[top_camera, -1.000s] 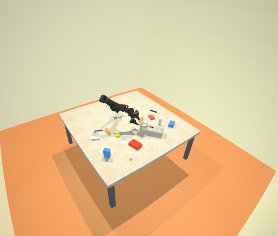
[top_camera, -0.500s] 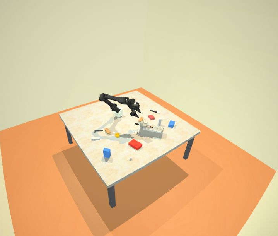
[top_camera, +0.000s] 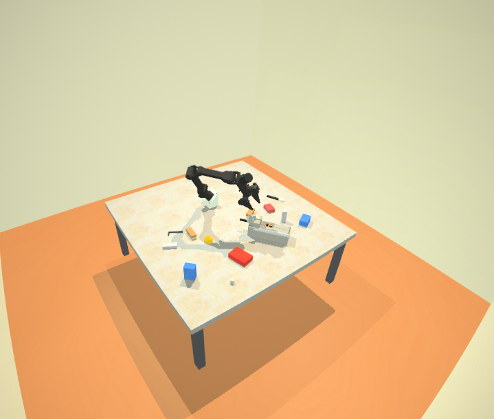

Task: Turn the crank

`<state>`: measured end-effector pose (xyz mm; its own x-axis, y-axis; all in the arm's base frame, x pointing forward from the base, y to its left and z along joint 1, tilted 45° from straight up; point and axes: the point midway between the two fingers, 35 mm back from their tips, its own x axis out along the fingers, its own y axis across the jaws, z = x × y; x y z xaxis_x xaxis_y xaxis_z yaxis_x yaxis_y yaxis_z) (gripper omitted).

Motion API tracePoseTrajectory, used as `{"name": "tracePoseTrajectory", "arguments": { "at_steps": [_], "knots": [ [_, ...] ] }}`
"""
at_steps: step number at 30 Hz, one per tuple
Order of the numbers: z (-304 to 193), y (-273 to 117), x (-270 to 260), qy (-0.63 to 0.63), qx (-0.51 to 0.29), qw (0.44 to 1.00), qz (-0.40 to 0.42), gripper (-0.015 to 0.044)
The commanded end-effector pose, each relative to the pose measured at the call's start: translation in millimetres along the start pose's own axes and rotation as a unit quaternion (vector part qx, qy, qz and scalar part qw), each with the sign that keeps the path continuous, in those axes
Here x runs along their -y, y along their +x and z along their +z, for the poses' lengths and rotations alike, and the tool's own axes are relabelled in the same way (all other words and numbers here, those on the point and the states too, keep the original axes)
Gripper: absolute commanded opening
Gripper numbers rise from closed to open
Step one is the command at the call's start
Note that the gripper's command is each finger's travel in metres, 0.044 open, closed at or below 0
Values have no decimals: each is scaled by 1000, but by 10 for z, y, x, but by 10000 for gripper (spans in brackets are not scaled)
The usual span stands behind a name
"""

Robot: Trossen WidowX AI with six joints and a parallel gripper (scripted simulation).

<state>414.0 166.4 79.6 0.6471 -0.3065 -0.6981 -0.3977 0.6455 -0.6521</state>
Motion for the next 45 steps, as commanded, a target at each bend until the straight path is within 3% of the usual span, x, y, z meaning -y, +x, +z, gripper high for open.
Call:
{"name": "tracePoseTrajectory", "arguments": {
  "at_steps": [1,13,23,45],
  "knots": [
    [168,115,-44,34,2,999,-32,440],
    [487,452,-174,112,7,987,-117,440],
    [132,849,-173,112,7,987,-117,440],
    [193,793,-173,112,7,987,-117,440]
  ]
}}
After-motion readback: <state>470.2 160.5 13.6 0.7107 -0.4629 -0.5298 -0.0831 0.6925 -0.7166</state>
